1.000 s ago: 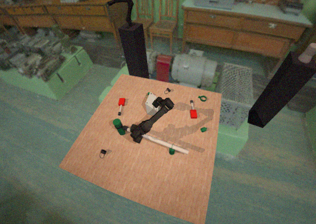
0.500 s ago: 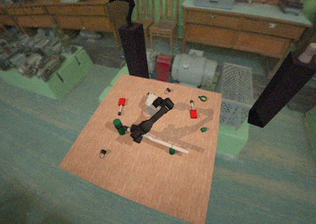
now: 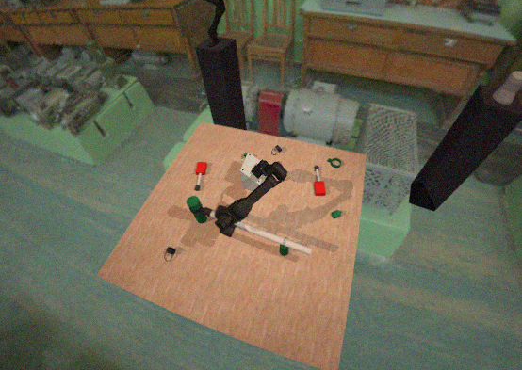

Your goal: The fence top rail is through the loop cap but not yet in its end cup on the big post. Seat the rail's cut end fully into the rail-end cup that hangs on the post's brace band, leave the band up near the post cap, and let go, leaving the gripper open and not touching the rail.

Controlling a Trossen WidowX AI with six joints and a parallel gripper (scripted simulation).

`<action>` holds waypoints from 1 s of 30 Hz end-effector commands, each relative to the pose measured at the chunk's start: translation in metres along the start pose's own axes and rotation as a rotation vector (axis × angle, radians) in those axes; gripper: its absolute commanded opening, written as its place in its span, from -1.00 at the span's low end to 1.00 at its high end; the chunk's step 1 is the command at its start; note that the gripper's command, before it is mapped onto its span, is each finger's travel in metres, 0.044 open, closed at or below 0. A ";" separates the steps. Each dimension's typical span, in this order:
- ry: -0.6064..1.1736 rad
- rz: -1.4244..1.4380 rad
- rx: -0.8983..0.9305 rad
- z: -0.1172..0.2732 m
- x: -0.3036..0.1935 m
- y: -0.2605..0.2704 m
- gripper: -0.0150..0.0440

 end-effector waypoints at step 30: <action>-0.005 -0.001 0.003 0.002 0.014 0.000 -0.49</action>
Point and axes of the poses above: the point midway between the two fingers, 35 mm back from their tips, its own z axis back along the fingers, its own y axis across the jaws, x = y × z, the point moved 8 cm from there along z, back along the fingers, and after that the axes turned 7 degrees about -z, right-handed, at the moved point
